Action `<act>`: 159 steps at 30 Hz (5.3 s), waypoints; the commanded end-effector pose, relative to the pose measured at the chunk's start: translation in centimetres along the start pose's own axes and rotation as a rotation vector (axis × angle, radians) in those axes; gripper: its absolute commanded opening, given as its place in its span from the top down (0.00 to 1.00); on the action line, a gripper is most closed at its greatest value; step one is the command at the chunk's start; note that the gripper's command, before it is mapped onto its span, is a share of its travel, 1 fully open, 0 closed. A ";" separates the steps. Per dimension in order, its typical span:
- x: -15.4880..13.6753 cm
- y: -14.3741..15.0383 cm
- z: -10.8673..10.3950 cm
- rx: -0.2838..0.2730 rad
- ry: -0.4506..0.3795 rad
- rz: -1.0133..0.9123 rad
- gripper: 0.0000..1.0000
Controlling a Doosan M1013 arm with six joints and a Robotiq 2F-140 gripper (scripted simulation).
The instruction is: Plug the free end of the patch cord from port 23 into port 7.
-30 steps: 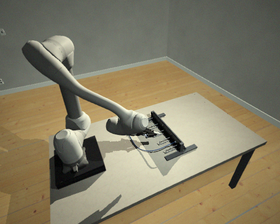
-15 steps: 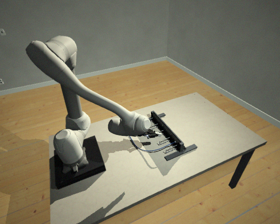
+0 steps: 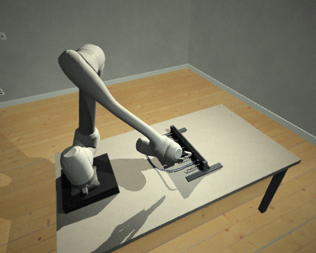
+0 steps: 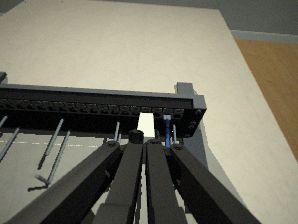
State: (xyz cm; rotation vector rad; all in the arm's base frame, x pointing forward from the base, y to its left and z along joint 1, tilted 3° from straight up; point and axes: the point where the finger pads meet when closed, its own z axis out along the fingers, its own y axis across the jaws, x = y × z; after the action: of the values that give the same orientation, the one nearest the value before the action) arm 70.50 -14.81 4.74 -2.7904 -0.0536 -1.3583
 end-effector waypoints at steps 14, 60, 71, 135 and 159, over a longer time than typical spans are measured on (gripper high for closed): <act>0.1 0.0 3.4 -0.002 0.003 0.000 1.00; 0.1 0.0 2.9 -0.002 0.003 0.000 1.00; 0.1 0.0 -4.7 -0.002 0.003 0.000 1.00; 11.4 8.8 -11.7 -0.592 0.360 0.594 1.00; -4.2 0.1 -13.2 -0.898 -0.046 1.049 1.00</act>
State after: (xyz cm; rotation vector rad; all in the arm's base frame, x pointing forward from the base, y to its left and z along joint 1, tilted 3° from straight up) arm 59.18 -17.77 11.13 -2.4743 1.9711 -1.2997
